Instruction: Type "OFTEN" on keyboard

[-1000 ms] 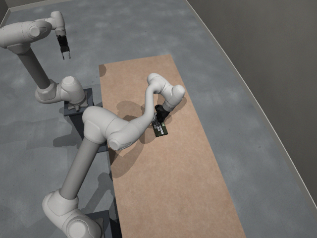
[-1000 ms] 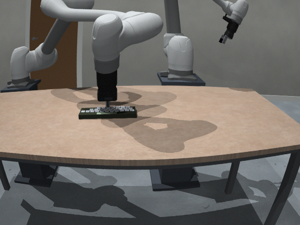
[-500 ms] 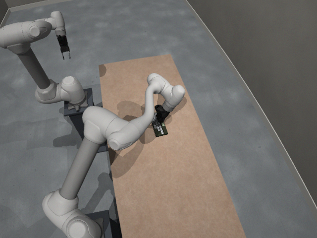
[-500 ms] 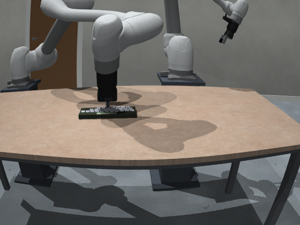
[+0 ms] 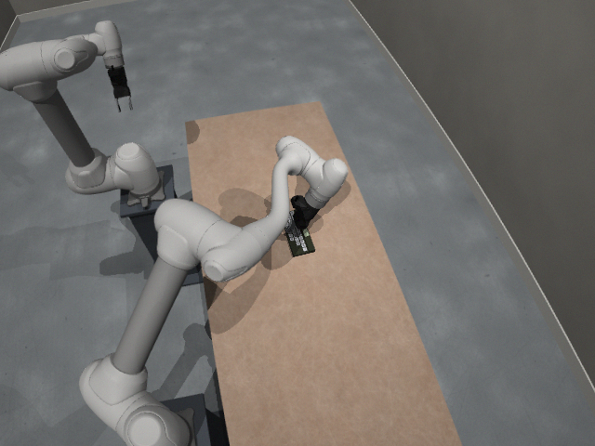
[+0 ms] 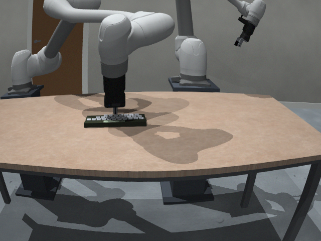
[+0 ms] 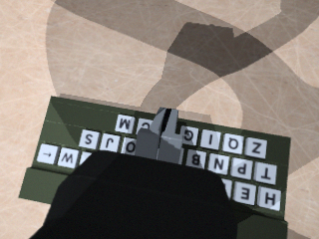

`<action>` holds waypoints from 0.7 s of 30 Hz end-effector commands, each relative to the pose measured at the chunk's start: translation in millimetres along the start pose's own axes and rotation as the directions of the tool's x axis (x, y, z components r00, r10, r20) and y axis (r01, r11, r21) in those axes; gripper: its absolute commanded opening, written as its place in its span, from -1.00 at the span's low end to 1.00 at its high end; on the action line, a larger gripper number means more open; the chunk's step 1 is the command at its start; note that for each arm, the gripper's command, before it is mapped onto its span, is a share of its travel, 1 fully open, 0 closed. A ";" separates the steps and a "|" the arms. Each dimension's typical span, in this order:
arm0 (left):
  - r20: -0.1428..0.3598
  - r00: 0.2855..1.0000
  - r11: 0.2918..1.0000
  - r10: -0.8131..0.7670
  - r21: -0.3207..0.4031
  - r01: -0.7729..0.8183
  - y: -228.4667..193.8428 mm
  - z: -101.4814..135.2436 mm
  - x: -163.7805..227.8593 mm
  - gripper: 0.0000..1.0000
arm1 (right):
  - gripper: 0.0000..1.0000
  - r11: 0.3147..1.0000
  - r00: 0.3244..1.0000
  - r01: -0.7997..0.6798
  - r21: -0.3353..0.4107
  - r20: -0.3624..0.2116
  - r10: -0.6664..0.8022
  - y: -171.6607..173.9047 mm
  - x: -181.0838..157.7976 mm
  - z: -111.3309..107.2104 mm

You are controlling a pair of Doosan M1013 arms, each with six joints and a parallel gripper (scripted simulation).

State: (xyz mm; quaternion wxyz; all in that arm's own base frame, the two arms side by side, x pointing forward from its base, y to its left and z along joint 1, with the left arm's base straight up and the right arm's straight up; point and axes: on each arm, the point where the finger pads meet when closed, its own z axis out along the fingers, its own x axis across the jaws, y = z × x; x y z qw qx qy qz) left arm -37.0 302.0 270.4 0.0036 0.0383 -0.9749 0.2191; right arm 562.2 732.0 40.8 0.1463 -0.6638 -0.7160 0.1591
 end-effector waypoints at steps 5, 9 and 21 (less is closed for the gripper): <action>-0.001 1.000 1.000 0.005 -0.006 -0.005 -0.3 1.9 2.4 1.00 | -1.00 1.000 1.000 0.000 0.000 -0.006 0.000 -5.8 3.4 -7.9; -0.001 1.000 1.000 0.005 -0.006 -0.005 -0.3 1.9 2.4 1.00 | -1.00 1.000 1.000 -0.001 0.005 -0.004 0.001 -4.6 11.4 -5.5; -0.001 1.000 1.000 0.005 -0.006 -0.005 -0.3 1.9 2.4 1.00 | -1.00 1.000 1.000 0.000 0.005 -0.004 0.000 7.0 71.2 -11.2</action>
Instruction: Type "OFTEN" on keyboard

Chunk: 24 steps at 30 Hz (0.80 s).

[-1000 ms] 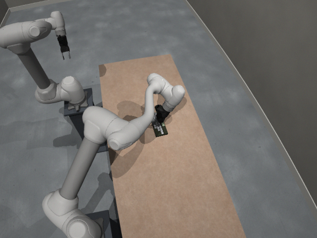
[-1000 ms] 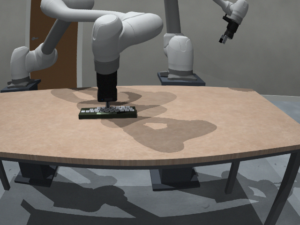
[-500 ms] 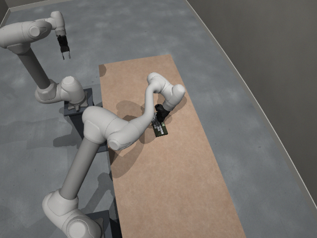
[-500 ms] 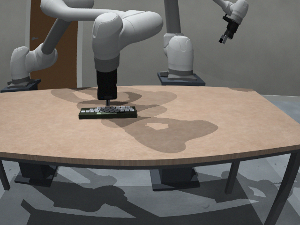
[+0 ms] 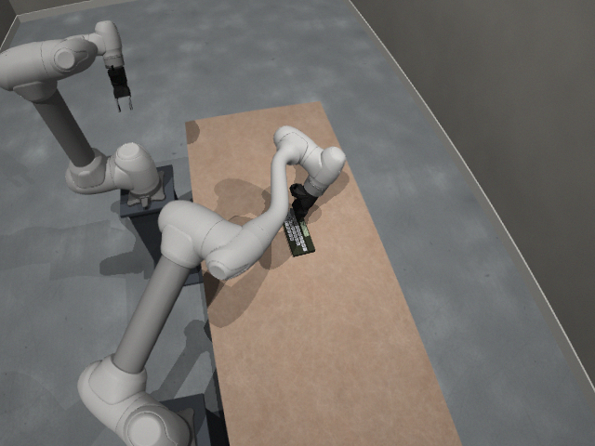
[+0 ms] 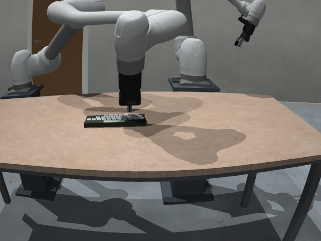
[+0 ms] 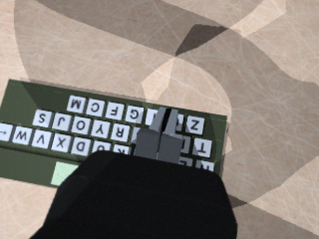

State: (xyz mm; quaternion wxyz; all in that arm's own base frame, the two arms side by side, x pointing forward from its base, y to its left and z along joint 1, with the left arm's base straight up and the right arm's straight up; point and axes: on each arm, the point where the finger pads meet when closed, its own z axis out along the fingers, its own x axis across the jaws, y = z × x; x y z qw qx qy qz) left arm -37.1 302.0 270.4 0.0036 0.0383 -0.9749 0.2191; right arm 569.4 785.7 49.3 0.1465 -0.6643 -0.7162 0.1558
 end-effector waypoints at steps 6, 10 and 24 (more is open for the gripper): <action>-0.001 1.000 1.000 0.005 -0.006 -0.005 -0.3 1.9 2.4 1.00 | -1.00 1.000 1.000 -0.001 0.009 0.001 0.001 4.2 37.5 -0.4; -0.001 1.000 1.000 0.005 -0.006 -0.005 -0.3 1.9 2.4 1.00 | -1.00 1.000 1.000 -0.002 0.008 0.001 0.002 5.8 37.4 -0.9; -0.001 1.000 1.000 0.005 -0.006 -0.005 -0.3 1.9 2.4 1.00 | -1.00 1.000 1.000 0.002 0.007 0.000 -0.002 10.5 37.0 9.1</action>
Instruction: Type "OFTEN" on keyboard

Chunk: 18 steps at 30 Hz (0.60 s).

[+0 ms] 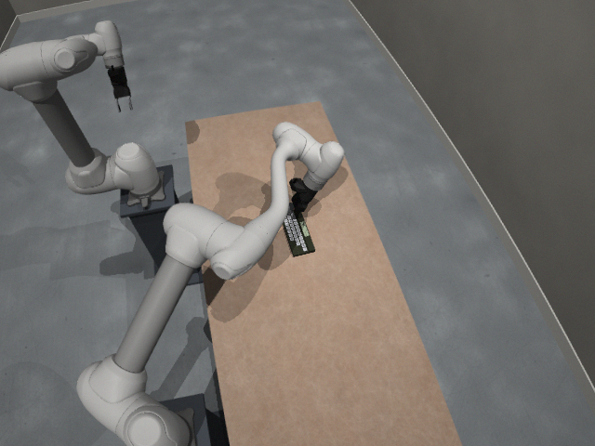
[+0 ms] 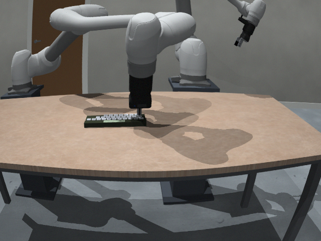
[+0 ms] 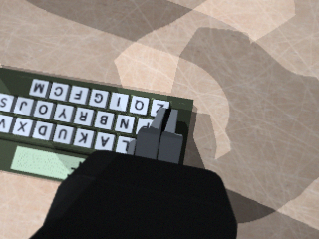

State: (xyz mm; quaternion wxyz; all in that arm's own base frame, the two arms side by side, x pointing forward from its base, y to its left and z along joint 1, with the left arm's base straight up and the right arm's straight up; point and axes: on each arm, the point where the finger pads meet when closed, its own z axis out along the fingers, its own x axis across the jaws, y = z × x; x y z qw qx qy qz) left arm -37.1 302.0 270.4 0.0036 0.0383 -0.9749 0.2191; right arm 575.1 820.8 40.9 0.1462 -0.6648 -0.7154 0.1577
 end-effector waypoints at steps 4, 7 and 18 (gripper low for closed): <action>-0.001 1.000 1.000 0.005 -0.006 -0.005 -0.3 1.9 2.4 1.00 | -1.00 1.000 1.000 0.005 0.004 -0.002 -0.005 -0.6 2.6 4.6; -0.001 1.000 1.000 0.005 -0.006 -0.005 -0.3 1.9 2.4 1.00 | -1.00 1.000 1.000 0.005 0.004 -0.002 -0.005 -0.5 2.5 4.9; -0.001 1.000 1.000 0.005 -0.006 -0.005 -0.3 1.9 2.4 1.00 | -1.00 1.000 1.000 0.005 0.004 -0.002 -0.005 0.1 2.5 6.2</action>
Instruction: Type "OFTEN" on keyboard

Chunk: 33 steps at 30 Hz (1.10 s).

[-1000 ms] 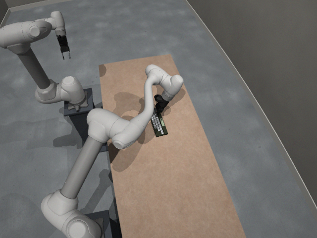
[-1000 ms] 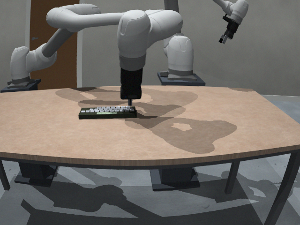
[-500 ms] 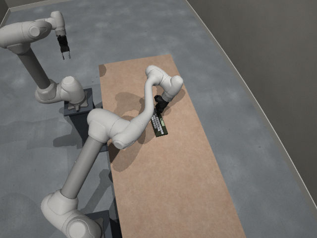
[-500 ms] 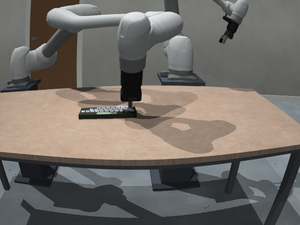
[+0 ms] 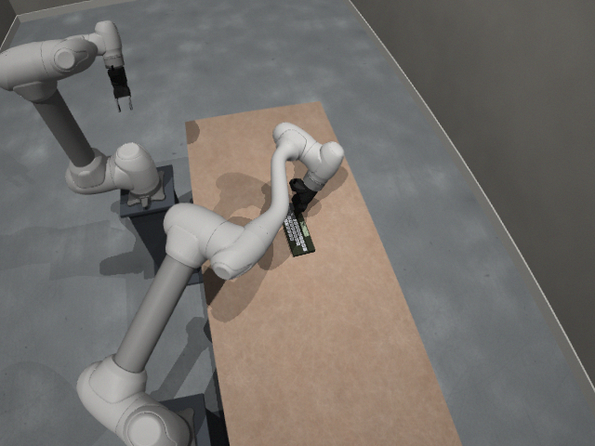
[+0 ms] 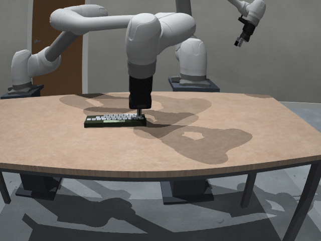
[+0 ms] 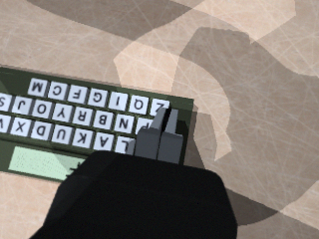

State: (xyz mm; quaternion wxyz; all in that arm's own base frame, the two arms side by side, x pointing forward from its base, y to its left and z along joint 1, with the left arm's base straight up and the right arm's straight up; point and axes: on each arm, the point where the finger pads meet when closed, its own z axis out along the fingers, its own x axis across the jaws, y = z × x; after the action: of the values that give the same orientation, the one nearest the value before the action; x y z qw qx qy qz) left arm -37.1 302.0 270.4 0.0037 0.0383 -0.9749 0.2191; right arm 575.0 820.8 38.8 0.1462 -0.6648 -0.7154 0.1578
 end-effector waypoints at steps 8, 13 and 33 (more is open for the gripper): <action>-0.001 1.000 1.000 0.005 -0.006 -0.005 -0.3 1.9 2.4 1.00 | -1.00 1.000 1.000 0.005 0.004 -0.002 -0.005 -0.5 2.4 5.0; -0.001 1.000 1.000 0.005 -0.006 -0.005 -0.3 1.9 2.4 1.00 | -1.00 1.000 1.000 0.005 0.004 -0.002 -0.005 -0.3 2.4 5.5; -0.001 1.000 1.000 0.005 -0.006 -0.005 -0.3 1.9 2.4 1.00 | -1.00 1.000 1.000 0.005 0.005 -0.002 -0.005 -0.8 2.3 4.5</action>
State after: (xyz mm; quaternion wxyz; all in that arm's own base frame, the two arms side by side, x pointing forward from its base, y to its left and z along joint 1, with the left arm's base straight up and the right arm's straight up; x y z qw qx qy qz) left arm -37.1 302.0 270.4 0.0037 0.0383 -0.9749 0.2191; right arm 575.0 820.8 35.5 0.1463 -0.6648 -0.7154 0.1578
